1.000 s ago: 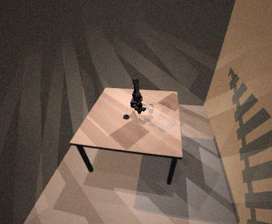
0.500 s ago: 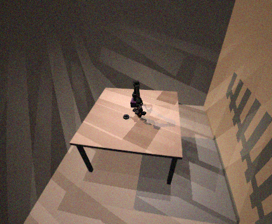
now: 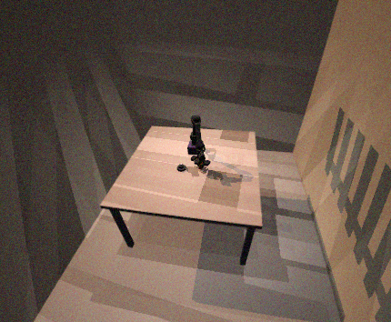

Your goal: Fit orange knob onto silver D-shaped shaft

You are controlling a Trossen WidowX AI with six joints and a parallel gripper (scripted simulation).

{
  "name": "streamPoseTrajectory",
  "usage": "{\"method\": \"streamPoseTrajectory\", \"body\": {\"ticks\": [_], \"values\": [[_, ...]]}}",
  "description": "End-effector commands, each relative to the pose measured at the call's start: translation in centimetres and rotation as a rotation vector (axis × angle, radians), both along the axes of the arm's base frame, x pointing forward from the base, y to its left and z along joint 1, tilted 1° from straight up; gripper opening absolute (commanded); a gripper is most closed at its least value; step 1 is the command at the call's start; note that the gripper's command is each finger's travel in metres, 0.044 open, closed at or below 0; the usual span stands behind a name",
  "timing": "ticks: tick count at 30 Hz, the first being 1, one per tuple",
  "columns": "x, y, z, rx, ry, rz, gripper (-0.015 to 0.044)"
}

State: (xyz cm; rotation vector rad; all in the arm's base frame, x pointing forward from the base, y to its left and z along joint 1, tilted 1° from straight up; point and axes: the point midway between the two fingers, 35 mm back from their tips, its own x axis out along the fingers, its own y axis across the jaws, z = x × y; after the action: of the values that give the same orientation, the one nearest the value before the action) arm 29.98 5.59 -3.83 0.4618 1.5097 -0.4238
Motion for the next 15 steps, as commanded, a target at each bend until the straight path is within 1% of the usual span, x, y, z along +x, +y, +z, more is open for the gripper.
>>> {"method": "streamPoseTrajectory", "body": {"ticks": [1, 14, 15], "values": [[-0.02, -0.02, 0.02, 0.000, 0.002, 0.000, 0.0240], [-0.02, -0.02, 0.02, 0.000, 0.002, 0.000, 0.0240], [0.02, -0.01, 0.26, 0.000, 0.002, 0.000, 0.0266]]}}
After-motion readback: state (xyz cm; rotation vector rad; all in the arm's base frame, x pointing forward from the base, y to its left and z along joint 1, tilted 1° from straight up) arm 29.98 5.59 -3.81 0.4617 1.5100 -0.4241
